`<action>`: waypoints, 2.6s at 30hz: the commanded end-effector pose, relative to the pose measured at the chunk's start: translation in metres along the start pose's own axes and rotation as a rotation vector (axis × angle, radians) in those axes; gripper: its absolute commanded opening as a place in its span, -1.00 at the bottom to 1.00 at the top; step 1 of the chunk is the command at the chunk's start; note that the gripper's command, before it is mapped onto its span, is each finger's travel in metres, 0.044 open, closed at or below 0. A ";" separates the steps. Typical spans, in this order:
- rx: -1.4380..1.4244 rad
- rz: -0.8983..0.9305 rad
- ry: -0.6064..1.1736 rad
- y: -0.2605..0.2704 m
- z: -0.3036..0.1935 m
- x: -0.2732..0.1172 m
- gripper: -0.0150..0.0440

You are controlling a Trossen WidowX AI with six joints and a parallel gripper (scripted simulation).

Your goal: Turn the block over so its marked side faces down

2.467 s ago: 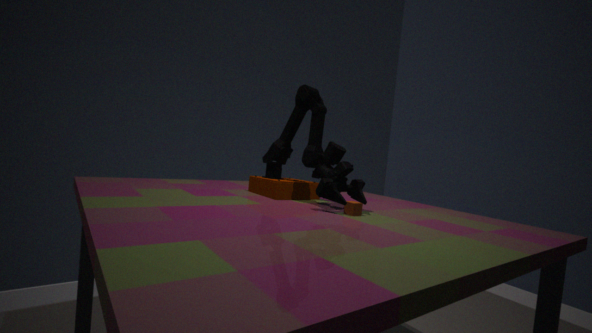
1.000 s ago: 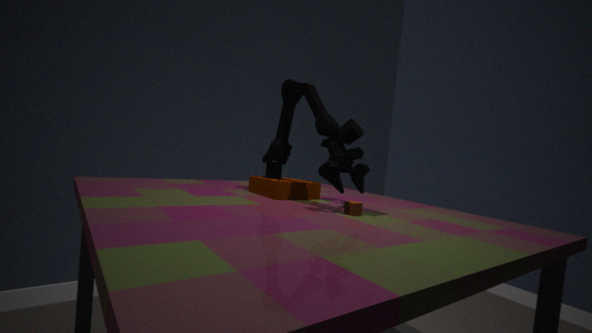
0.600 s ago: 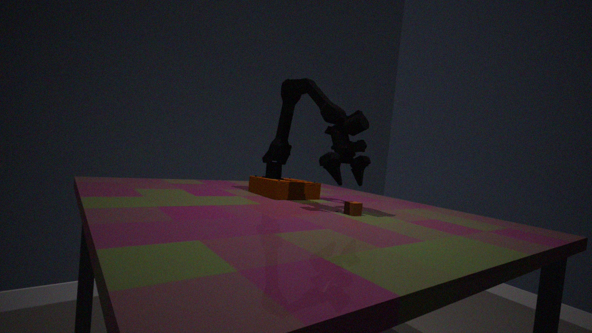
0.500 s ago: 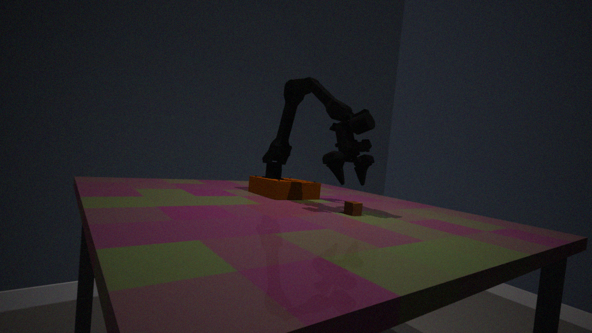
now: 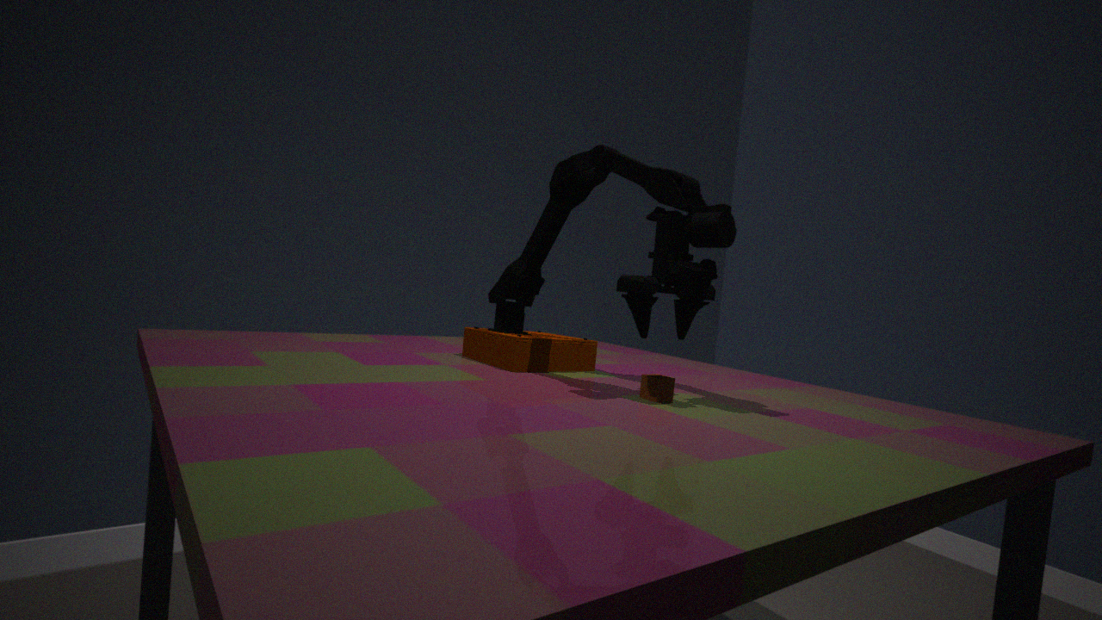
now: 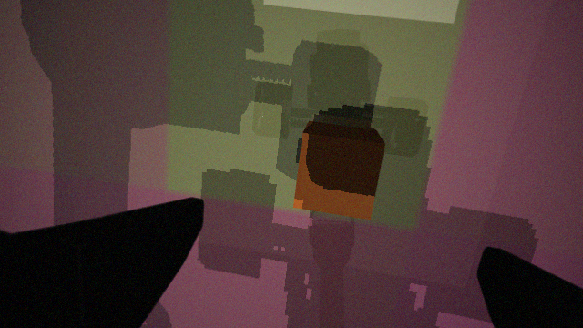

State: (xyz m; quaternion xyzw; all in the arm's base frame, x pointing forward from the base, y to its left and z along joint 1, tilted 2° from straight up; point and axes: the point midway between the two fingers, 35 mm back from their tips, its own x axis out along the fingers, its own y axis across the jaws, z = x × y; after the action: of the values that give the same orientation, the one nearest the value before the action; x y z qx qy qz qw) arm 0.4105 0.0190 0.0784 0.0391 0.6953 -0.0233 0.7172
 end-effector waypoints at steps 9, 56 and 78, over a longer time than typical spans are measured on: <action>-0.004 0.005 0.016 0.001 -0.001 0.035 1.00; -0.004 0.005 0.016 0.001 -0.002 0.082 -0.05; -0.004 0.005 0.007 0.001 -0.001 0.052 -0.49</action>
State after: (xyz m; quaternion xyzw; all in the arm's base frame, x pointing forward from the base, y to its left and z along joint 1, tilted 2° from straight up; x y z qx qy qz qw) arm 0.4118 0.0204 0.0252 0.0393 0.6990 -0.0215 0.7138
